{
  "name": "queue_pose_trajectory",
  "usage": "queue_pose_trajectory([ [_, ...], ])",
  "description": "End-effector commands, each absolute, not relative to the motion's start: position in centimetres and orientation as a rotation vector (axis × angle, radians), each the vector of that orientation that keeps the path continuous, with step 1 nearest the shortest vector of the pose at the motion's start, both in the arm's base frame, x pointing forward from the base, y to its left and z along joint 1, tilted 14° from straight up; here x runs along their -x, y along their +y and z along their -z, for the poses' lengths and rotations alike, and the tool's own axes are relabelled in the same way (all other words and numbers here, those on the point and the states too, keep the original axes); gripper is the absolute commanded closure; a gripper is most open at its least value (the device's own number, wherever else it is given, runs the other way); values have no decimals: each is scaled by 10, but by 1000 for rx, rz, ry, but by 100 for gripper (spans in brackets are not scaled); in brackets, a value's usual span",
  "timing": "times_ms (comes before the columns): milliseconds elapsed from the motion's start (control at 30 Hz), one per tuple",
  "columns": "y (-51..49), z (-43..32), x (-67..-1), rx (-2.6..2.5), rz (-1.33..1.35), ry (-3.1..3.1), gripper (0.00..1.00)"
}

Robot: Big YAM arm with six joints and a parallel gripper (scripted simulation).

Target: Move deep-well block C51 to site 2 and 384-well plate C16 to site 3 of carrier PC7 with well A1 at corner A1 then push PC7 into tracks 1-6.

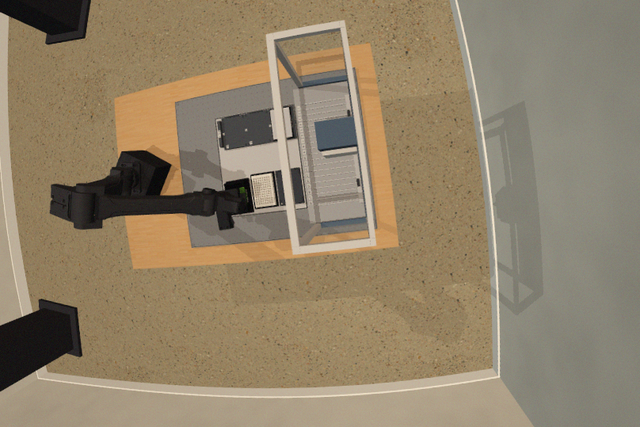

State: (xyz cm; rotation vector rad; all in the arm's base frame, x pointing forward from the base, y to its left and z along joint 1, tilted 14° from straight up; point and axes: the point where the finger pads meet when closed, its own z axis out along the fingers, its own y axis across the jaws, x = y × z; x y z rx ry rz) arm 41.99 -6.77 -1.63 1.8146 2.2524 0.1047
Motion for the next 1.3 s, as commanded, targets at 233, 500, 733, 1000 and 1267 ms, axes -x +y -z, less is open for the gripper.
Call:
queue_pose_trajectory([
  [233, -69, 13, -428, -1807, -120, 2234, 0],
  [500, -73, 33, -420, -1835, -103, 2240, 0],
  [733, -72, 38, -421, -1829, -103, 2245, 0],
  [1000, -74, 45, -424, -1823, -104, 2246, 0],
  [1267, -74, 49, -429, -1815, -108, 2246, 0],
])
